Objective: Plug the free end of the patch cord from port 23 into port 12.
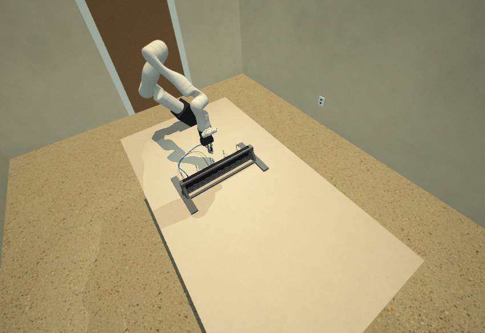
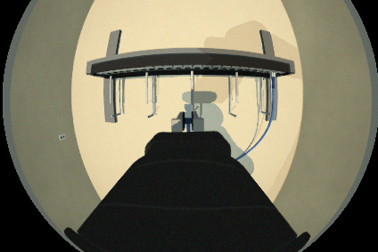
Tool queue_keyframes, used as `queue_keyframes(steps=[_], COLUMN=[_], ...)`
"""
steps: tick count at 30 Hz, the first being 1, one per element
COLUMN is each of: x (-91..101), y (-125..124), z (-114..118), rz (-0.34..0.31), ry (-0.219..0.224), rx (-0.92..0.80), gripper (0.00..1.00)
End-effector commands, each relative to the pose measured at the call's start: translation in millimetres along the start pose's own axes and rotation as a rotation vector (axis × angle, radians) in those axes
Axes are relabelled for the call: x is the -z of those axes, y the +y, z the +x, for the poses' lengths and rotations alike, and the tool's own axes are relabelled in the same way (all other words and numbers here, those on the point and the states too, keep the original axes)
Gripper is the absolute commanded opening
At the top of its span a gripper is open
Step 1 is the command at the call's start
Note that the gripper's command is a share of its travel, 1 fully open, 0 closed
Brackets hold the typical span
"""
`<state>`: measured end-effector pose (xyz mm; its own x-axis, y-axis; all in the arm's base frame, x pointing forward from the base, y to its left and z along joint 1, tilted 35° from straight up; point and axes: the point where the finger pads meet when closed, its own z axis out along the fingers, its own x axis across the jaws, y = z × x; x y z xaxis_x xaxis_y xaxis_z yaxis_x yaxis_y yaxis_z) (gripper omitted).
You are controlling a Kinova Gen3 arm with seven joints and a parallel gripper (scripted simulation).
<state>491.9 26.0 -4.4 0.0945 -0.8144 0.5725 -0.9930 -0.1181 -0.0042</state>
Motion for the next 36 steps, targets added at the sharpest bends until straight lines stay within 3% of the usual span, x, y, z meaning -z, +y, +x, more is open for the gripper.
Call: queue_keyframes(steps=[1, 36], x=[0.7, -0.3], y=[-3.0, -7.6], z=[2.1, 1.2], rz=[0.004, 0.017], ry=[-0.001, -0.001], rx=[-0.02, -0.022], gripper=[0.0, 0.0])
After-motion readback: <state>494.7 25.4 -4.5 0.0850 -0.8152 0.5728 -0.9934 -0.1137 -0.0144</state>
